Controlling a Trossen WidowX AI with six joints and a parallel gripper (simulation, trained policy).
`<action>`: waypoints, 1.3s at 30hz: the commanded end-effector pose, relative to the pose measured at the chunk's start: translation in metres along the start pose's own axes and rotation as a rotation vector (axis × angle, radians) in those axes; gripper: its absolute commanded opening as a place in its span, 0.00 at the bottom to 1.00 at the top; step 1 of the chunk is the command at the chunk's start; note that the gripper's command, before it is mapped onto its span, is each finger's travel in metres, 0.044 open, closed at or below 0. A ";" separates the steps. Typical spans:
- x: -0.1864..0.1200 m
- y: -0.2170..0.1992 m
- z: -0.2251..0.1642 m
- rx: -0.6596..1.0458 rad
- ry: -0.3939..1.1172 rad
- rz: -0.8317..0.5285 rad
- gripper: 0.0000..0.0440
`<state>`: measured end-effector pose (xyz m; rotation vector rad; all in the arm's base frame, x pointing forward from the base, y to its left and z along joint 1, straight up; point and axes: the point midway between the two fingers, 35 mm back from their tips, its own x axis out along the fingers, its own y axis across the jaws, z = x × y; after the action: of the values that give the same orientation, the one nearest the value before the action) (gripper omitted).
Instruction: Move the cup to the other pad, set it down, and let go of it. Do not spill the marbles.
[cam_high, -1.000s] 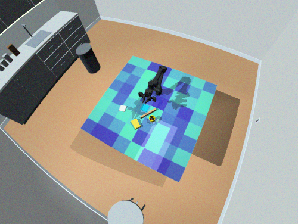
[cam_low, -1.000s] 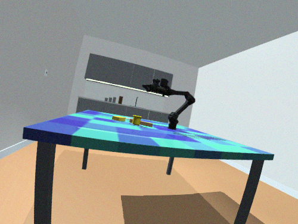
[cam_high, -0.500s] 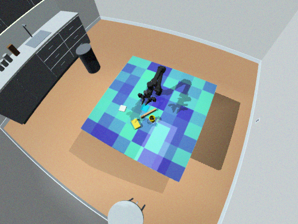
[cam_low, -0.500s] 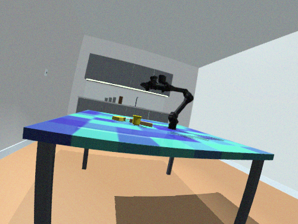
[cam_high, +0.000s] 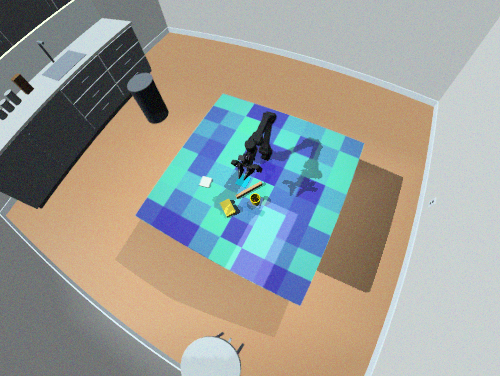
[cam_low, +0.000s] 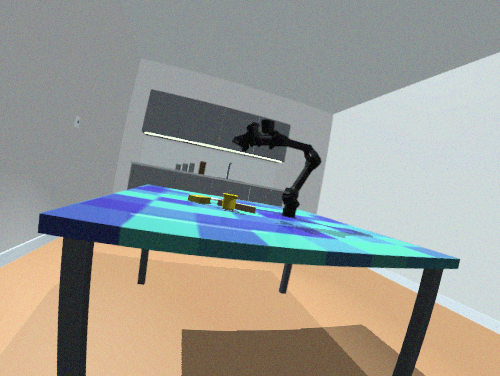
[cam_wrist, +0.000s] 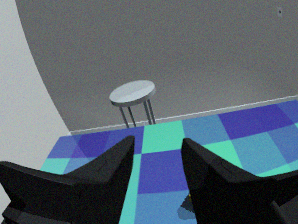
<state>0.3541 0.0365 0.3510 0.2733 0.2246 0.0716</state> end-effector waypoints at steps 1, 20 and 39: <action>0.005 0.003 0.002 0.048 0.037 -0.006 0.36; 0.027 0.018 -0.002 0.283 0.234 -0.059 0.40; 0.044 0.030 -0.023 0.522 0.448 -0.180 0.41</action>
<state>0.3887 0.0717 0.3323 0.7213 0.6747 -0.0876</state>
